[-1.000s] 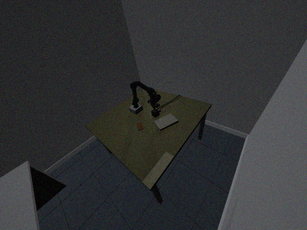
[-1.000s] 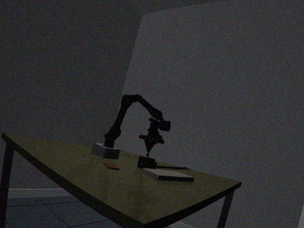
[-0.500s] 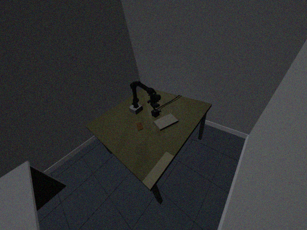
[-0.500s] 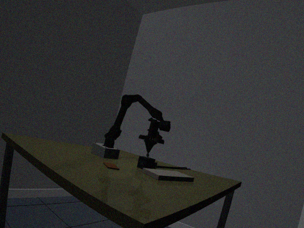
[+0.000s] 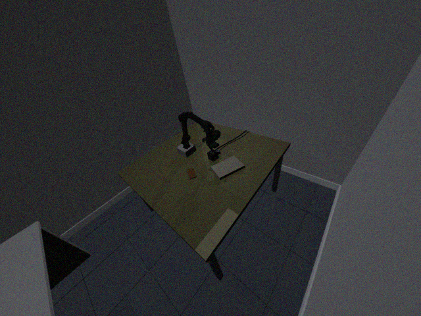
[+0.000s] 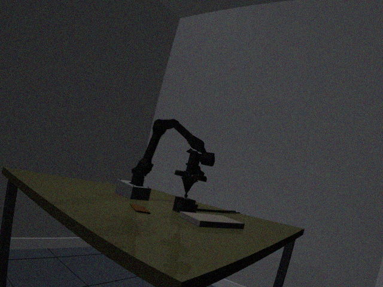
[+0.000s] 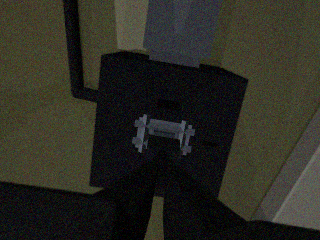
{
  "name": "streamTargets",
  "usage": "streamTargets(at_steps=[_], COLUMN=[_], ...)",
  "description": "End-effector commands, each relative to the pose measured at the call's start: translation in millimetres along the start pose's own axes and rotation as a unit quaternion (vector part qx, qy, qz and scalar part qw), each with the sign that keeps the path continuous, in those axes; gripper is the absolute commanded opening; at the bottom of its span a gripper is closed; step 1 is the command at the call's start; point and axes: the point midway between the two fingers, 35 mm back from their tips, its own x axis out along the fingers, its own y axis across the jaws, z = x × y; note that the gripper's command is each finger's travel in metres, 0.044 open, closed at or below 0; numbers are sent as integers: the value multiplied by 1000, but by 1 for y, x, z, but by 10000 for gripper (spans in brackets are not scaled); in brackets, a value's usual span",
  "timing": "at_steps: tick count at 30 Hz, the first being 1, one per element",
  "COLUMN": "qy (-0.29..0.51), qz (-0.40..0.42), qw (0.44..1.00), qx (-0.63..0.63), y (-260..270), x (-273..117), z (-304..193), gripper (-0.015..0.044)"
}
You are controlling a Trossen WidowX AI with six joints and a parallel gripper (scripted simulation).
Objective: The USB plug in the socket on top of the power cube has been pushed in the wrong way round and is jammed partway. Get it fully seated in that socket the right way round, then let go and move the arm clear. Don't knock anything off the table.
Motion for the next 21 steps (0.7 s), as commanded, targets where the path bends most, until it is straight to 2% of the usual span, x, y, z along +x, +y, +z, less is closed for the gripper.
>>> streamTargets(at_steps=[1,21], qy=[1,1], qz=[0,0], qw=[1000,1000], qx=[1,1], y=[0,0], x=[2,4], z=[0,0], gripper=[0,0])
